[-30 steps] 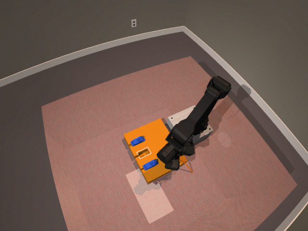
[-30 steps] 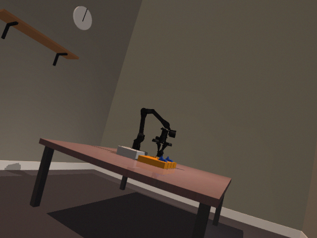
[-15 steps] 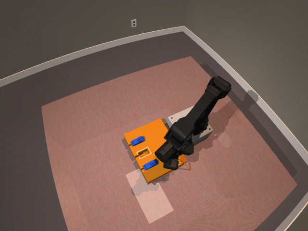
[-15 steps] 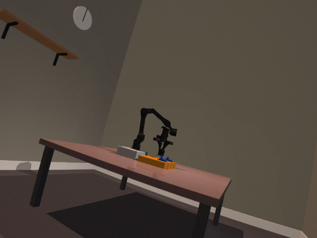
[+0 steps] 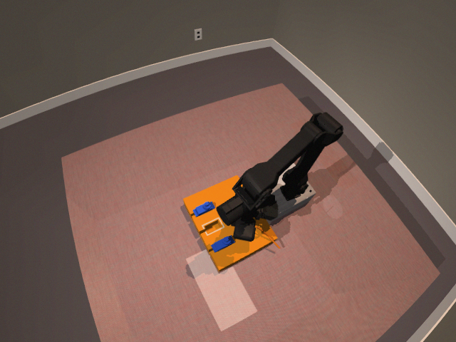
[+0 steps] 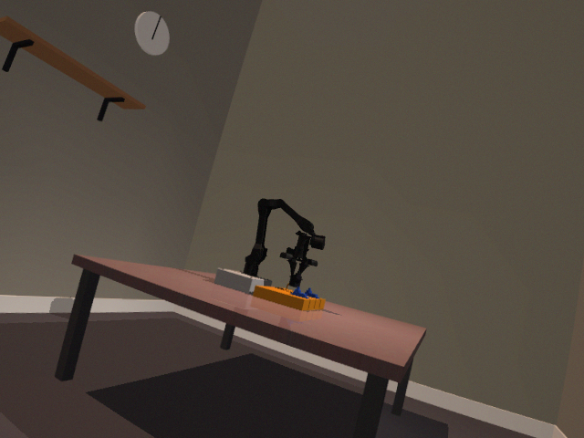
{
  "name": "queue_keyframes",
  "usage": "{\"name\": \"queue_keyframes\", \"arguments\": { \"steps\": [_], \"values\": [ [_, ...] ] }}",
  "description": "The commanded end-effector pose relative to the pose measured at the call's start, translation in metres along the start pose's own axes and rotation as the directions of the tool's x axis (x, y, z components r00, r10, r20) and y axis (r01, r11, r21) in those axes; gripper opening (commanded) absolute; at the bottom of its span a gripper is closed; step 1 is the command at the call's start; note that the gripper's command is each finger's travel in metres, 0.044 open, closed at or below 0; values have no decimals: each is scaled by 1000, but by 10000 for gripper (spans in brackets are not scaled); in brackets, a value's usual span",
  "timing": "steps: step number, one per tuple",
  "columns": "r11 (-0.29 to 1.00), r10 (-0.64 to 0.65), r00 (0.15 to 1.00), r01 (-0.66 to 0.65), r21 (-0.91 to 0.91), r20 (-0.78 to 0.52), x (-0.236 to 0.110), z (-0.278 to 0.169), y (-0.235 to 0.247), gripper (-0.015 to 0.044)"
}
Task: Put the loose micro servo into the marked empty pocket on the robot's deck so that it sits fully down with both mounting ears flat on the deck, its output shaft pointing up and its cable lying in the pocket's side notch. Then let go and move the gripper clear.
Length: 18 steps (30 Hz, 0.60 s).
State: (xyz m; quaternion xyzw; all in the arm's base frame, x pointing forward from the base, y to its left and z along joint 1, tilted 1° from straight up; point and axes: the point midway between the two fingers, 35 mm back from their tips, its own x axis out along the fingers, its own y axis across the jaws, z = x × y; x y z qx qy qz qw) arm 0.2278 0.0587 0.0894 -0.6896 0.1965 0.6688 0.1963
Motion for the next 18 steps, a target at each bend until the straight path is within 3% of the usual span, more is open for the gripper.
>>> {"name": "queue_keyframes", "arguments": {
  "steps": [1,13,18],
  "values": [
    [1000,-4,1000,4,-3,0,-1,-8,11,0],
    [1000,-2,1000,2,3,-2,-1,-32,40,0],
    [993,-2,1000,2,115,-2,-1,-32,40,0]
  ]
}}
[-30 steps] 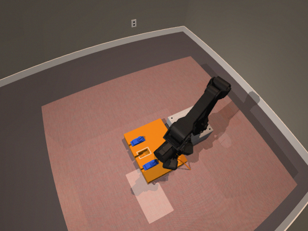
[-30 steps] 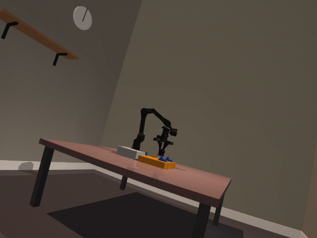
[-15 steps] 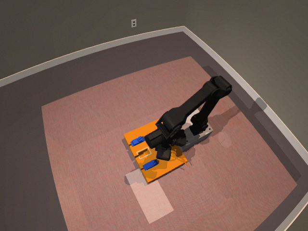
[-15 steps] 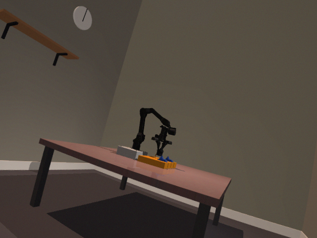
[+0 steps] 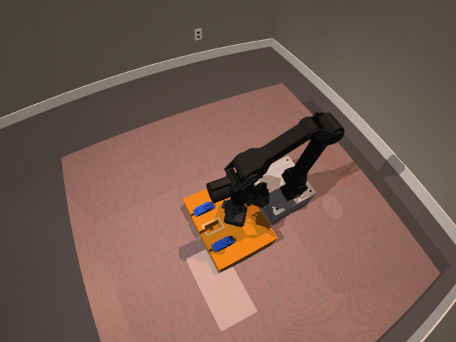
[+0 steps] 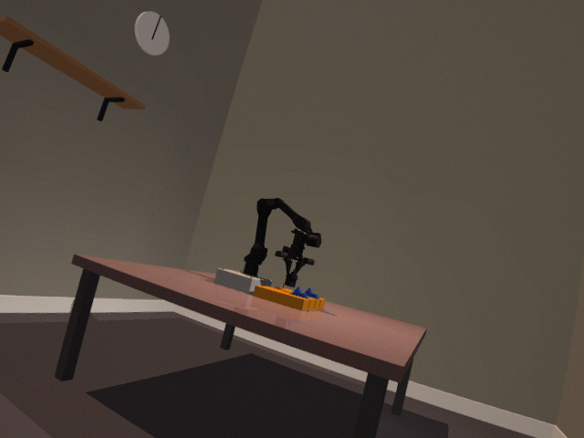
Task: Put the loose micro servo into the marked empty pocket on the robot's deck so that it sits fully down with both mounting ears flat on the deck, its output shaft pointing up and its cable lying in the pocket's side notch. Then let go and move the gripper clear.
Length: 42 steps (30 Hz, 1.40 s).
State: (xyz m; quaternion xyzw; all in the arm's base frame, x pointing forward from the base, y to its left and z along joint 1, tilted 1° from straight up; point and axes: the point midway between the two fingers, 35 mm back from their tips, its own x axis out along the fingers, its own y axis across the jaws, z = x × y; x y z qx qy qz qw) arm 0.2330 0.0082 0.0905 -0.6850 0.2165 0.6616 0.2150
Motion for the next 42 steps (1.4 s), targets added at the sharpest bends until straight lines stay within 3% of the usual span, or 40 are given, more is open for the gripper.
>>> {"name": "queue_keyframes", "arguments": {
  "steps": [1,10,19,31,42],
  "values": [
    [996,-3,1000,3,92,2,0,0,0,0],
    [920,-3,1000,2,393,2,-1,0,0,0],
    [755,-3,1000,1,656,2,-1,0,0,0],
    [426,-3,1000,0,904,2,-1,0,0,0],
    [60,-4,1000,-2,998,2,-1,0,0,0]
  ]
}}
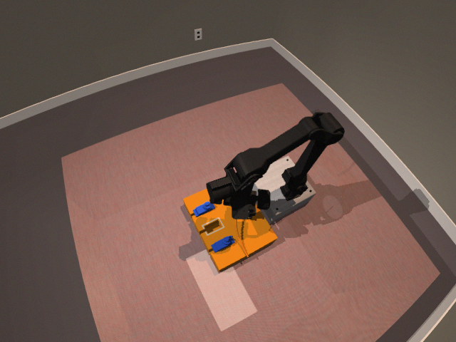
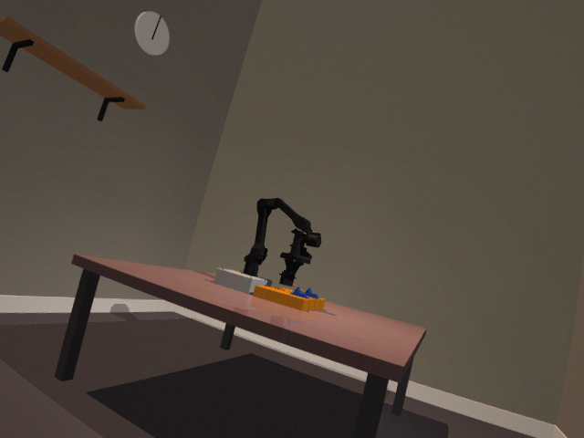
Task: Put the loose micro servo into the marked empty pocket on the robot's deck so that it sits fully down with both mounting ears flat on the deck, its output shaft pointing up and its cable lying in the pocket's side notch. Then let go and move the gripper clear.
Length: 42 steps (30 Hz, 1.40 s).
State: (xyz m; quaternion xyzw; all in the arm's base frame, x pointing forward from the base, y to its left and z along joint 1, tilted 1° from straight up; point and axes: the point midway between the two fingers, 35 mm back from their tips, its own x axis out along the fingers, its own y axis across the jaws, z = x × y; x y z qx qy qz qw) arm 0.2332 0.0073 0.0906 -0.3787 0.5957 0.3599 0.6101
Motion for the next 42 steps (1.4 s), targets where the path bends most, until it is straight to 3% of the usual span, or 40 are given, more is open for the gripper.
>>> {"name": "queue_keyframes", "arguments": {
  "steps": [1,12,24,42],
  "values": [
    [992,2,1000,-2,123,4,-1,0,0,0],
    [876,2,1000,-3,483,4,-1,0,0,0],
    [606,2,1000,-4,795,4,-1,0,0,0],
    [565,0,1000,-4,825,5,-1,22,-31,0]
  ]
}}
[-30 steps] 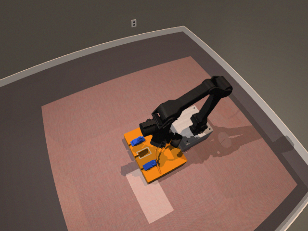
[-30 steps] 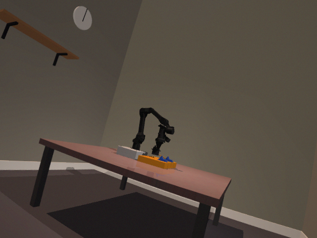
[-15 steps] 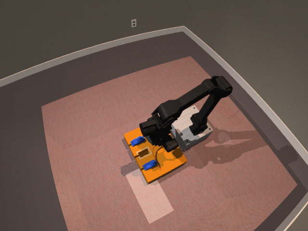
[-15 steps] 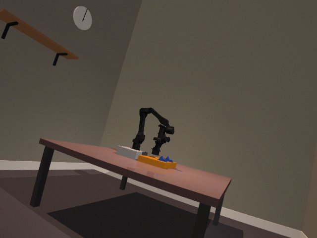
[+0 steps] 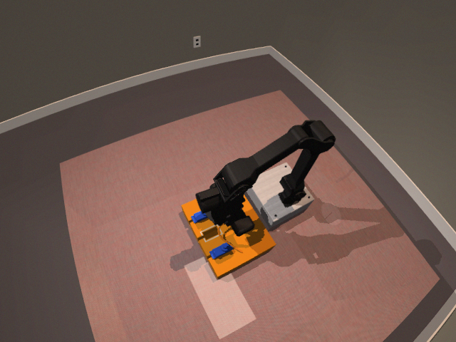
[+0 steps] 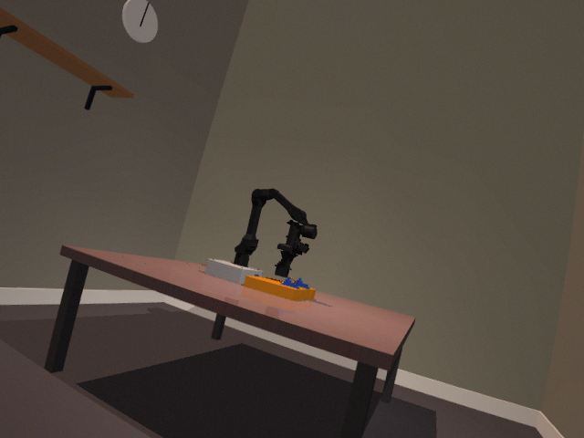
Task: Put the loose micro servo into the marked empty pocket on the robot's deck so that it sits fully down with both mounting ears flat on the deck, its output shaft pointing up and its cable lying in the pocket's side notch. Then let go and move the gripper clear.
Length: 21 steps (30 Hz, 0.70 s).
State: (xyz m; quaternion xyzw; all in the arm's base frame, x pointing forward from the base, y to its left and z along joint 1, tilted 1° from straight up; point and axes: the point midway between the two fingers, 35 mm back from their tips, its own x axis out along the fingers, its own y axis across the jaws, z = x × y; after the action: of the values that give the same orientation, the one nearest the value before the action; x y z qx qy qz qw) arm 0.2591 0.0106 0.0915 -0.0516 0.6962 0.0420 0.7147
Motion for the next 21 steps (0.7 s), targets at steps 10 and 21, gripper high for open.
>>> {"name": "queue_keyframes", "arguments": {
  "steps": [10,21],
  "values": [
    [1000,3,1000,-3,4,10,-2,52,0,0],
    [1000,3,1000,-3,4,12,-2,83,0,0]
  ]
}}
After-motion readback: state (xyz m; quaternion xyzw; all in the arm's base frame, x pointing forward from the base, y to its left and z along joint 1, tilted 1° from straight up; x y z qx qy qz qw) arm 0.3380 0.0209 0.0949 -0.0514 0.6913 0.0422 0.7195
